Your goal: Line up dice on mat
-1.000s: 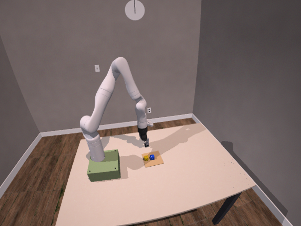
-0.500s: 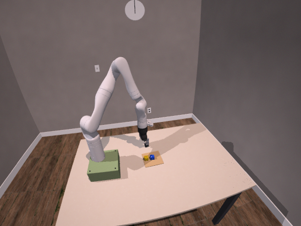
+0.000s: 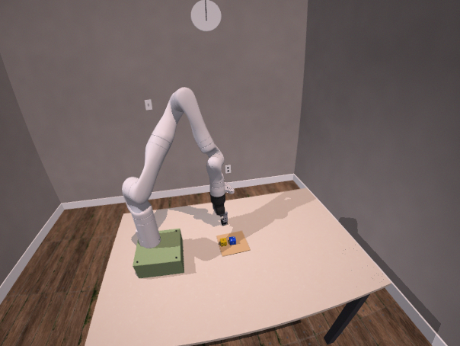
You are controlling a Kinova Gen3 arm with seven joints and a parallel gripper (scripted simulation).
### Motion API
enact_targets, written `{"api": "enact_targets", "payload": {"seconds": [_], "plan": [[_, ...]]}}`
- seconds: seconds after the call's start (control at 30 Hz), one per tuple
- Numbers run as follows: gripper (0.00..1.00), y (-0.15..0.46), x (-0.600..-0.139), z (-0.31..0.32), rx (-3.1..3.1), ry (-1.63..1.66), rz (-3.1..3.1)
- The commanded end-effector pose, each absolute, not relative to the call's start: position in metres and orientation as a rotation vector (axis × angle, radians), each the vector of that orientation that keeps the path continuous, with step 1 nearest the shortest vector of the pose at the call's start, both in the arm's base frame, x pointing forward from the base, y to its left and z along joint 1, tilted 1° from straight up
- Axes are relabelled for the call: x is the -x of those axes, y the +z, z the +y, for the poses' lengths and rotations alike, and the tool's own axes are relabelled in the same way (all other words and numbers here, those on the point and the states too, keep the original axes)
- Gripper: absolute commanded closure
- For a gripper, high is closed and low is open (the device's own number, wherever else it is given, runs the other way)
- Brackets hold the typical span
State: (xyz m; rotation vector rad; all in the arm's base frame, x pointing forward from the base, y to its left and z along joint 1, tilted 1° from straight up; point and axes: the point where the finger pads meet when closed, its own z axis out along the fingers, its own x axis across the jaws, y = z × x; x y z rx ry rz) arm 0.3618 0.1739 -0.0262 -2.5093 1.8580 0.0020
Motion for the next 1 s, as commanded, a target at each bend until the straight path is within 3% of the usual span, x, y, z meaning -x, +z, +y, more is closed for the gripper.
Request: {"api": "enact_targets", "payload": {"seconds": [0.0,0.97], "plan": [[0.13,-0.026,-0.362,0.174,2.508,0.001,1.857],[0.13,-0.049,-0.363,0.174,2.508,0.001,1.857]]}}
